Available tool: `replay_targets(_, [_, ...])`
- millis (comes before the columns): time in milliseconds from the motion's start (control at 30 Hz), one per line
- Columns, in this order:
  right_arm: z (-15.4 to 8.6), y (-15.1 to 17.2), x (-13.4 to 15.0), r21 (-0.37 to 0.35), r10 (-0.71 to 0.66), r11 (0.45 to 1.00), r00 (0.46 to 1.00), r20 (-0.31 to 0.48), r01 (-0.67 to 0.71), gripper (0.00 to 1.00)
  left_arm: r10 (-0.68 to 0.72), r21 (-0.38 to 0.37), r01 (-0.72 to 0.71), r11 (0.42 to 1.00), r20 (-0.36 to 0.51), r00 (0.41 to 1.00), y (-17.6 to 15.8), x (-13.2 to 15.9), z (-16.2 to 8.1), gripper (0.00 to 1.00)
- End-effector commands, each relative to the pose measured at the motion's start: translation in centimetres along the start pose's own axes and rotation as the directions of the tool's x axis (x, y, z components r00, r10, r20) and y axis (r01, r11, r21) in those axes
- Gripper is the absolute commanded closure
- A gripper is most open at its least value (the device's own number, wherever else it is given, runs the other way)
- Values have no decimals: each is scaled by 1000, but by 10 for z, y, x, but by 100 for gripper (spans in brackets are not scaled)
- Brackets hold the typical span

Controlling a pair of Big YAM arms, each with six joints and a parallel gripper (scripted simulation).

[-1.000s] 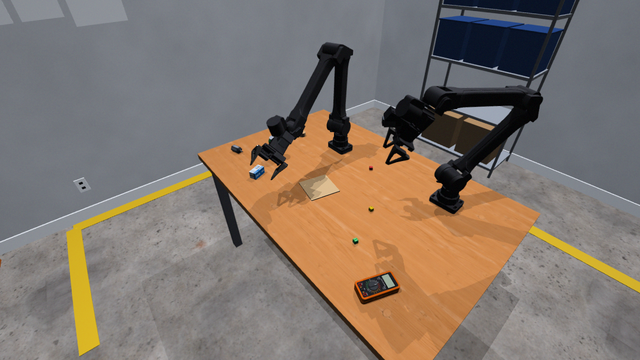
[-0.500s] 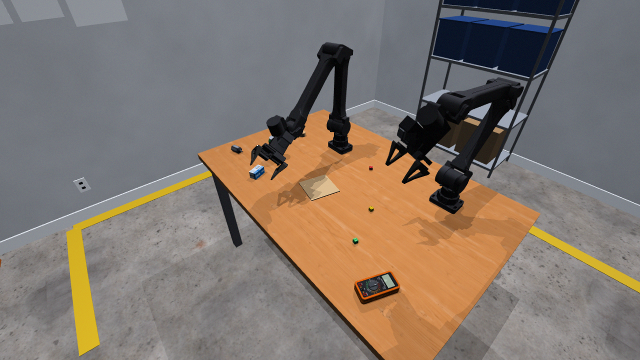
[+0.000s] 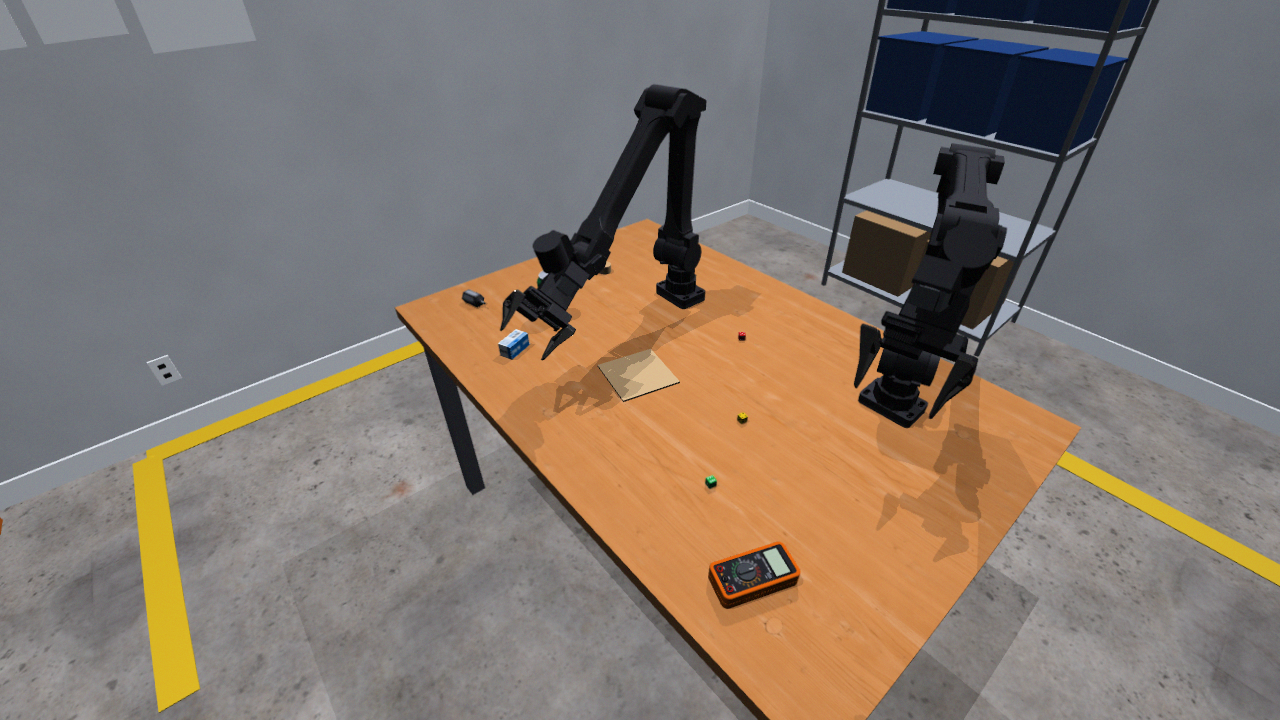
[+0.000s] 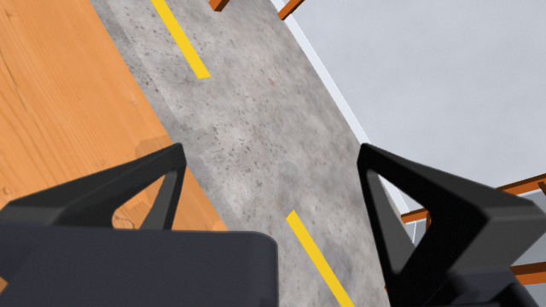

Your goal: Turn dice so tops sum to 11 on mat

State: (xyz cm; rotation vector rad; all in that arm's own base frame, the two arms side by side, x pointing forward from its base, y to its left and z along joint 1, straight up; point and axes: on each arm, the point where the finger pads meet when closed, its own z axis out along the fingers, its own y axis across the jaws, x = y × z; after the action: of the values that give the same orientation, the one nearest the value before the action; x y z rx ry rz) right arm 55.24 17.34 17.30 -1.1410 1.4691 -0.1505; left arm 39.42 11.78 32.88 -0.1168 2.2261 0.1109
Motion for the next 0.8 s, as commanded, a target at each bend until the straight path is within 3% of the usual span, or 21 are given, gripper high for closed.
replay_targets(0, [0,-4,-4,8,-4,1000,1000,7,3,0,-35,-48,39,998,90,995,25,-43,-6,0])
replay_targets(233, [0,-4,-4,8,-4,1000,1000,7,3,0,-134,-257,183,949,198,971,132,-53,-25,0])
replay_targets(467, [0,-4,-4,8,-4,1000,1000,7,3,0,-185,-436,313,844,310,933,232,-47,-64,0])
replay_targets(533, [0,-4,-4,8,-4,1000,1000,7,3,0,-185,-436,313,844,310,933,232,-47,-64,0])
replay_targets(767, [0,-4,-4,8,-4,1000,1000,7,3,0,-194,-574,418,705,410,891,315,-30,-118,0])
